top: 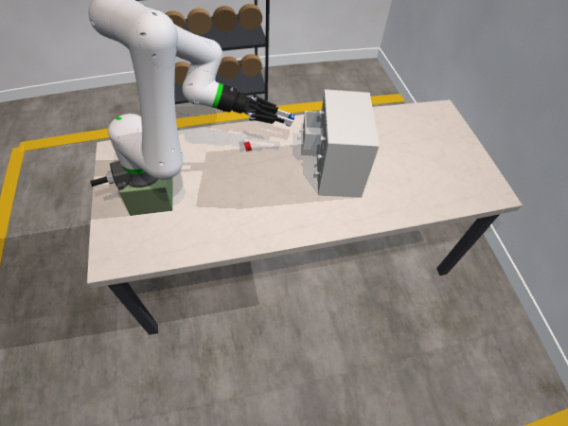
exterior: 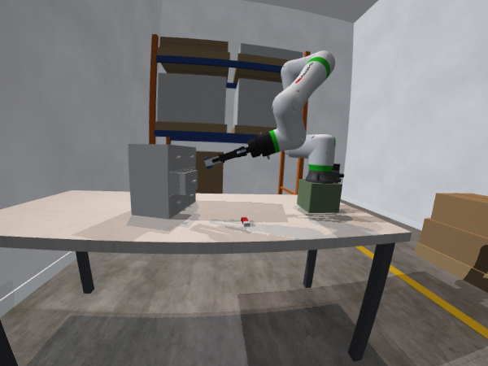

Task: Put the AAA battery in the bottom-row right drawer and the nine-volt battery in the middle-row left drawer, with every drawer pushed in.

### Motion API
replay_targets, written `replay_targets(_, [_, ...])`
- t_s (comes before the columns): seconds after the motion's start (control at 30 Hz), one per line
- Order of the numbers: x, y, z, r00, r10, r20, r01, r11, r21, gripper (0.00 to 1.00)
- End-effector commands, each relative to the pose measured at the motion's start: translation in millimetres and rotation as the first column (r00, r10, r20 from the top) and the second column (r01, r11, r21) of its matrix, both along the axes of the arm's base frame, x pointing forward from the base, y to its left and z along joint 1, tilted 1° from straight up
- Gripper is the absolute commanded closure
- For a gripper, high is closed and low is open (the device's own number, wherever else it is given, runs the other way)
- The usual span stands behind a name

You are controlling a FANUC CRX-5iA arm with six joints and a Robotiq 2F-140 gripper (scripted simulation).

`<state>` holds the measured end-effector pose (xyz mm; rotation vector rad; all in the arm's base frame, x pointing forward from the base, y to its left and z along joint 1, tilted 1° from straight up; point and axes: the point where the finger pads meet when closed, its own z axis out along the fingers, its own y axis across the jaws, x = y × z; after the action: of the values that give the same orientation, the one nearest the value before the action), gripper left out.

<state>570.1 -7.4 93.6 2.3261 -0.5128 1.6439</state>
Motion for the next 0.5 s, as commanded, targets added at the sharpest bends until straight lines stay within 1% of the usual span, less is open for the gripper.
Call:
replay_targets(0.0, [13.9,-6.0,0.0,1.000,0.000,0.000,0.000,1.000,0.000,0.86])
replay_targets(0.1, [25.3,-11.2,0.1,1.000,0.000,0.000,0.000,1.000,0.000,0.86])
replay_targets(0.17, [25.3,-11.2,0.1,1.000,0.000,0.000,0.000,1.000,0.000,0.86])
replay_targets(0.47, [57.2,-26.0,0.4,1.000,0.000,0.000,0.000,1.000,0.000,0.86])
